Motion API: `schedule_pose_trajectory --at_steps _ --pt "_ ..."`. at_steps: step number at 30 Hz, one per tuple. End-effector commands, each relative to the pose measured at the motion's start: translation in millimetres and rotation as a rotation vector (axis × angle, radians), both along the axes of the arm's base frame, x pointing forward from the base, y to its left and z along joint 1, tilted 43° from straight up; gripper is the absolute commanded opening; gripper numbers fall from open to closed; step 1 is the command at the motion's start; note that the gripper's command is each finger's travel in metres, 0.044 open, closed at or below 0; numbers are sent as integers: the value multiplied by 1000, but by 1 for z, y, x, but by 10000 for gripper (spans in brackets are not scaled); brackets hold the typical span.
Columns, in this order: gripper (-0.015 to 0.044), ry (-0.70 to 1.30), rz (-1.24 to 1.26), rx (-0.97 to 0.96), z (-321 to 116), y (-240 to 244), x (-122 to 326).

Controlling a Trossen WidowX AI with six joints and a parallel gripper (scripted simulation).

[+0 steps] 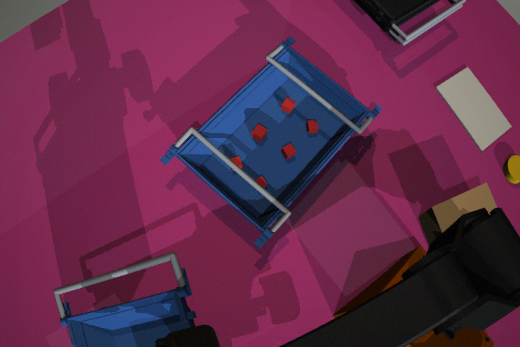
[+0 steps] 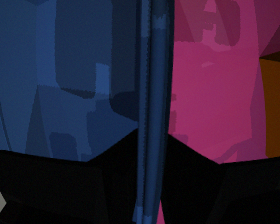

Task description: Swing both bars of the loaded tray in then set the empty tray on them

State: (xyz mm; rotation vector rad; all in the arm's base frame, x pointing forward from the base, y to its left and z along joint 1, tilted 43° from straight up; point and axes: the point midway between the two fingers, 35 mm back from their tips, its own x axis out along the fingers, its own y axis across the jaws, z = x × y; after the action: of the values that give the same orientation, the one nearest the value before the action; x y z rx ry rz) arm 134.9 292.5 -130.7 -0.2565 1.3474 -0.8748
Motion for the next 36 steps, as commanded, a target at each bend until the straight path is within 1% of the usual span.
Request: schedule_pose_trajectory --at_steps 1,13,24,36 --pt "0 -8 -1 22 4 6 1" --pt "0 -14 -8 24 6 5 4" --pt "0 -113 -120 46 41 -13 54" --pt "0 -228 -248 57 79 -46 104"
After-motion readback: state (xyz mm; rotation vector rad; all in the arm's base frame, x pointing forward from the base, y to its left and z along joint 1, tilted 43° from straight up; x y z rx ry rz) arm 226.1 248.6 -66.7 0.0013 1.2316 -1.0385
